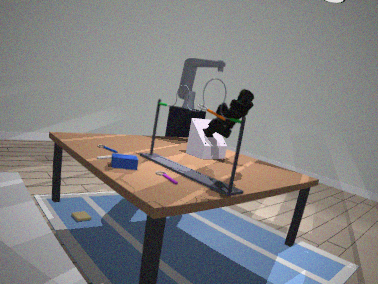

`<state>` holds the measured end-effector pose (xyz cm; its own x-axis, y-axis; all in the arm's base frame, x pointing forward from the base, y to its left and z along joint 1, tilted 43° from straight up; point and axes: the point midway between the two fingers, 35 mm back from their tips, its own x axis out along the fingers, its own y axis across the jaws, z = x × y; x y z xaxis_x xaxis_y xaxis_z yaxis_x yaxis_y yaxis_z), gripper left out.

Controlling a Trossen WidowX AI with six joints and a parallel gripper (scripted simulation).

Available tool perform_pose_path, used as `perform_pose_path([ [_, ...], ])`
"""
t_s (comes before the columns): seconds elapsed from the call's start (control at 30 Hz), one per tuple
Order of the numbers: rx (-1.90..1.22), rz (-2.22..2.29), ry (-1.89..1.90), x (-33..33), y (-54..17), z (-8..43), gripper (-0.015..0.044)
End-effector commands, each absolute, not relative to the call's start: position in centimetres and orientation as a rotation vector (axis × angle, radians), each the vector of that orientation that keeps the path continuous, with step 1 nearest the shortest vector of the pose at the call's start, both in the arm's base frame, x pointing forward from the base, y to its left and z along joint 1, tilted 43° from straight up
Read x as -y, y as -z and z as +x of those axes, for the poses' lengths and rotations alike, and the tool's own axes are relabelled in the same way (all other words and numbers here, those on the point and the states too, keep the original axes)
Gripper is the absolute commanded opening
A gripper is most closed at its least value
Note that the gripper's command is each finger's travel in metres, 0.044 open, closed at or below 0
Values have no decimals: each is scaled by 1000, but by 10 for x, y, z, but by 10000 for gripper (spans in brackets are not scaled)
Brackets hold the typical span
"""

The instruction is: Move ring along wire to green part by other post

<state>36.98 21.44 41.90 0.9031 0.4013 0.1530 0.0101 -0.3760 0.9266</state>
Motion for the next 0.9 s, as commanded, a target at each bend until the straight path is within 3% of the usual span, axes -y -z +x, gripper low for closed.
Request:
perform_pose_path([
  [0.0,-329,1809,-397,-221,-402,370,-150],
  [0.87,-434,1188,-199,-219,-303,371,-150],
])
